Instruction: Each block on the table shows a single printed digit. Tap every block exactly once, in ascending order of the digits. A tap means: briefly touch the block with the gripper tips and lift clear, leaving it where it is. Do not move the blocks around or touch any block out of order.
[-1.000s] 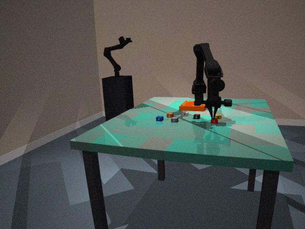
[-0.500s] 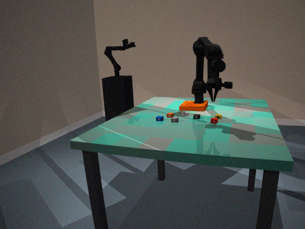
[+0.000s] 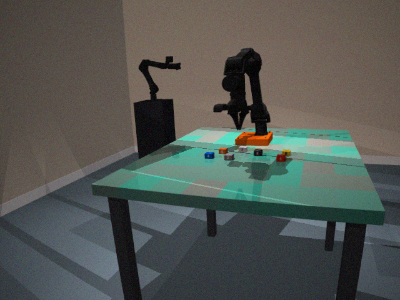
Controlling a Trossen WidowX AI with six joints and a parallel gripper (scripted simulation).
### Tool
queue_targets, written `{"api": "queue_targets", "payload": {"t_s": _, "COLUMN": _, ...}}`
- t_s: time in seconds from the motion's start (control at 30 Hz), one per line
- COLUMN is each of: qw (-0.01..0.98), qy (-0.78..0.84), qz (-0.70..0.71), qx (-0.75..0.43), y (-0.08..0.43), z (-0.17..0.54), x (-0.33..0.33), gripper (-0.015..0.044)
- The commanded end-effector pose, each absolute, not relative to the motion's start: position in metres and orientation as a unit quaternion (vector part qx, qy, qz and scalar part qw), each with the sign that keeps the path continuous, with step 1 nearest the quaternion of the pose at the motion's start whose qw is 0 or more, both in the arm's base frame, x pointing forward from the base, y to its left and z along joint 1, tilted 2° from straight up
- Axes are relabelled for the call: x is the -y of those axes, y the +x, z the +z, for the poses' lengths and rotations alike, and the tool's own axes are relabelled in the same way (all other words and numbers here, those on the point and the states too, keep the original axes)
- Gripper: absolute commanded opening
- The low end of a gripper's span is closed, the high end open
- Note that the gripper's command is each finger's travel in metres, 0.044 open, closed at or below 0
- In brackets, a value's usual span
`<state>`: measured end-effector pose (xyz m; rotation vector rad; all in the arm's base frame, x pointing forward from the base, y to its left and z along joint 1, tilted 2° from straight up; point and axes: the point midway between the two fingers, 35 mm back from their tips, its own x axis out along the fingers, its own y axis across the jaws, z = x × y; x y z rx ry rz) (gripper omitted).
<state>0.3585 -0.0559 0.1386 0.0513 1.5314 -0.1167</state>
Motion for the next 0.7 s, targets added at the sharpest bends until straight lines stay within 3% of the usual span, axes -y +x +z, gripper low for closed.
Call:
{"api": "queue_targets", "payload": {"t_s": 0.0, "qw": 0.72, "qy": 0.018, "qz": -0.051, "qx": -0.692, "y": 0.35, "z": 0.142, "x": 0.091, "gripper": 0.002}}
{"api": "queue_targets", "payload": {"t_s": 0.2, "qw": 0.72, "qy": 0.018, "qz": -0.051, "qx": -0.692, "y": 0.351, "z": 0.14, "x": 0.091, "gripper": 0.002}}
{"api": "queue_targets", "payload": {"t_s": 0.4, "qw": 0.72, "qy": 0.018, "qz": -0.051, "qx": -0.692, "y": 0.353, "z": 0.064, "x": 0.094, "gripper": 0.002}}
{"api": "queue_targets", "payload": {"t_s": 0.67, "qw": 0.72, "qy": 0.018, "qz": -0.051, "qx": -0.692, "y": 0.353, "z": 0.058, "x": 0.095, "gripper": 0.002}}
